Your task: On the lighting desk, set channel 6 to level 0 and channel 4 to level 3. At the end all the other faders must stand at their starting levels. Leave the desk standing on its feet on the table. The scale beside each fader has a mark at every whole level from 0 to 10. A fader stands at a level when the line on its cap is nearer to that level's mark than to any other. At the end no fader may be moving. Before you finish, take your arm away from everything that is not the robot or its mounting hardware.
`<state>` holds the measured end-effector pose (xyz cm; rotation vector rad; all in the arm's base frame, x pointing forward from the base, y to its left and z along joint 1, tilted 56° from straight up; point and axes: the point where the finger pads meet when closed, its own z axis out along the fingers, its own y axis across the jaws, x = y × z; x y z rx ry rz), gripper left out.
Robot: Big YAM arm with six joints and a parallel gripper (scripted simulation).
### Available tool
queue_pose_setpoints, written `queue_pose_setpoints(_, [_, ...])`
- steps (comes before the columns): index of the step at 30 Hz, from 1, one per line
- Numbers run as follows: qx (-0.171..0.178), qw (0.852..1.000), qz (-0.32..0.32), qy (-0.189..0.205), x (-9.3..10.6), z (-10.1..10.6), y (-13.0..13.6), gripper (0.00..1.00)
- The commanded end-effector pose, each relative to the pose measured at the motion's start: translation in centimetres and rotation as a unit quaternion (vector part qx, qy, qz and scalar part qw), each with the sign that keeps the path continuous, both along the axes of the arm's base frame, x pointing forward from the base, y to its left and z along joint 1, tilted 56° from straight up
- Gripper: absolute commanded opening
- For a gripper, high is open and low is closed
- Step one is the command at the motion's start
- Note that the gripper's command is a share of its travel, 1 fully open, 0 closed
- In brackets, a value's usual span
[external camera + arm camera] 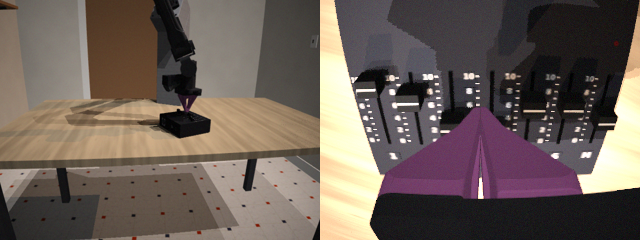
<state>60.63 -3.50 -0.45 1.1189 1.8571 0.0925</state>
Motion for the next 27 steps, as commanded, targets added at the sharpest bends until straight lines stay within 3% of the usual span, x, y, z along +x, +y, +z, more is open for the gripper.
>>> queue_pose_setpoints(1, [0.004,1.000,0.005,0.003,-1.8,0.9,1.4,0.00])
queue_pose_setpoints(6, [0.004,1.000,0.005,0.003,-2.5,1.3,1.7,0.00])
queue_pose_setpoints(7, [0.004,1.000,-0.008,0.003,-2.7,1.5,0.3,0.00])
queue_pose_setpoints(12, [0.004,1.000,0.002,0.003,-3.1,1.8,1.7,0.00])
queue_pose_setpoints(15, [0.004,1.000,0.001,0.010,-3.2,0.9,1.5,0.00])
queue_pose_setpoints(25, [0.003,1.000,0.001,0.010,-3.2,0.9,1.5,0.00])
queue_pose_setpoints(27, [0.003,1.000,0.005,0.010,-3.3,0.0,2.2,0.00])
